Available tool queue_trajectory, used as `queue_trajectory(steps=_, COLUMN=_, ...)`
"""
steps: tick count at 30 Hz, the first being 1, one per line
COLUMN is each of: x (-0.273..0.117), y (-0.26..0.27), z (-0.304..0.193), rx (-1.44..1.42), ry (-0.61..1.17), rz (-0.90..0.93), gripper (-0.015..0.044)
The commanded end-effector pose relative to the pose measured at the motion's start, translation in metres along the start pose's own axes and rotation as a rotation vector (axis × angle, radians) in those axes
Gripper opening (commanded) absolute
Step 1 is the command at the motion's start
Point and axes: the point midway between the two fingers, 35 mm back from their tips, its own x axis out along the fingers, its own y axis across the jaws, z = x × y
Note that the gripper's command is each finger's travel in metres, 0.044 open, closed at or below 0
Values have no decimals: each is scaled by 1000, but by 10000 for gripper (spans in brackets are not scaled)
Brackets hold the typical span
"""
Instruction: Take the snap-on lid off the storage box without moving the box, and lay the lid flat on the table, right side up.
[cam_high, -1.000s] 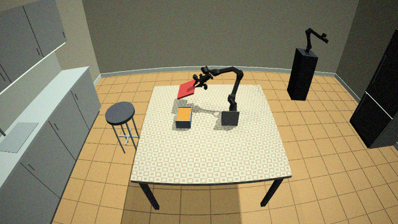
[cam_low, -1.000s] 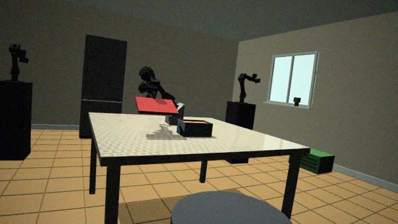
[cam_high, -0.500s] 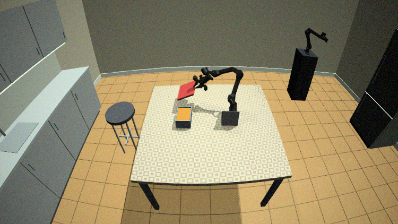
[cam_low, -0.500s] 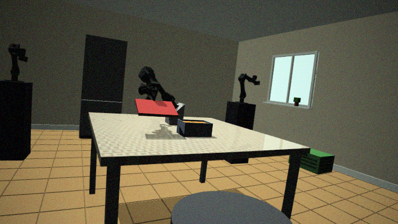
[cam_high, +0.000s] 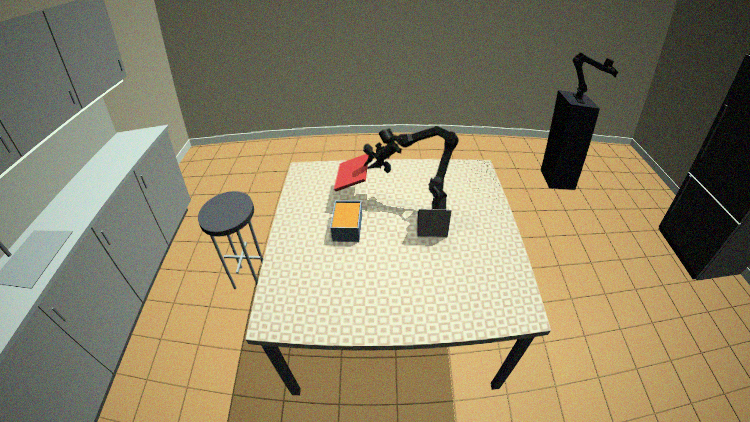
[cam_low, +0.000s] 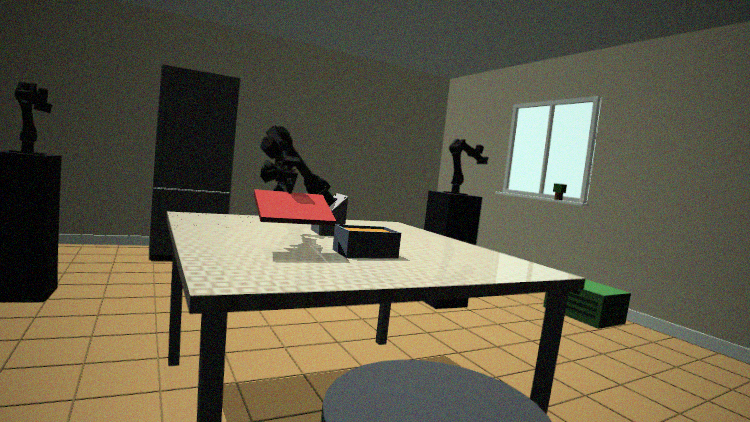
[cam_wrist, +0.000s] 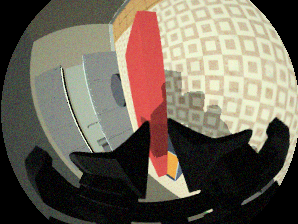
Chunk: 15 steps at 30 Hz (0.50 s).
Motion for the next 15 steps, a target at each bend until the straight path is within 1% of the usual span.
queue_trajectory(steps=1, x=1, y=1, z=-1, rx=-6, ry=5, rz=14, gripper=0)
queue_trajectory(steps=15, x=9, y=-8, z=-1, rx=-6, ry=5, rz=14, gripper=0)
